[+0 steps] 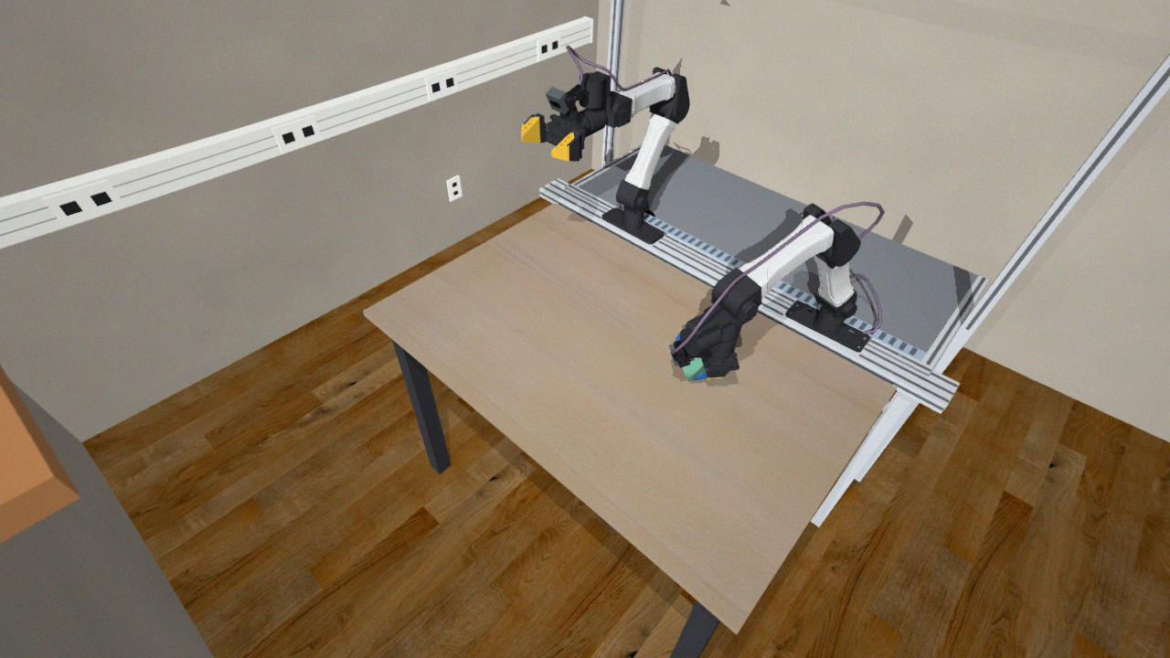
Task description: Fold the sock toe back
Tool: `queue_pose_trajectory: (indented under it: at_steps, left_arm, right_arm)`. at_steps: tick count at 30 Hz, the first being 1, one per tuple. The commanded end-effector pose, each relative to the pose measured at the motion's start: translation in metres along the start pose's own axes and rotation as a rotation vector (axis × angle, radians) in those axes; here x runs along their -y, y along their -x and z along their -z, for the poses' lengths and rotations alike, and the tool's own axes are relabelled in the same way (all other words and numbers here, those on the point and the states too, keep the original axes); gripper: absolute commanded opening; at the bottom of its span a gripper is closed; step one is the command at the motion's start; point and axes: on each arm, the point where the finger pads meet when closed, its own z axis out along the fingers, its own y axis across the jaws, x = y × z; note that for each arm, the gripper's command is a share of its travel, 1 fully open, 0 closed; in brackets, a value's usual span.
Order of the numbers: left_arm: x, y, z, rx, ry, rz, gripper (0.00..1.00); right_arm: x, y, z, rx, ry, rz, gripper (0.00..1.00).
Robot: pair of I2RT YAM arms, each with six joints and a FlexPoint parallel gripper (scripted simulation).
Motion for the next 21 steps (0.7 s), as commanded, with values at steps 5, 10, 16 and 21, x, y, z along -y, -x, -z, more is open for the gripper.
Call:
queue_pose_trajectory:
  at_steps: [5, 10, 16, 21]
  left_arm:
    - [0.012, 0.008, 0.023, 0.055, 0.073, -0.008, 0.05]
    - [0.008, 0.004, 0.022, 0.049, 0.071, 0.003, 0.05]
    - [0.018, 0.004, 0.021, 0.051, 0.132, 0.008, 0.05]
    - [0.026, 0.003, 0.022, 0.053, 0.168, 0.009, 0.05]
  right_arm:
    - [-0.001, 0.007, 0.002, 0.019, 0.003, 0.002, 1.0]
    - [-0.001, 0.007, 0.002, 0.019, 0.003, 0.002, 1.0]
    - [-0.001, 0.007, 0.002, 0.019, 0.003, 0.002, 1.0]
    - [-0.001, 0.007, 0.002, 0.019, 0.003, 0.002, 1.0]
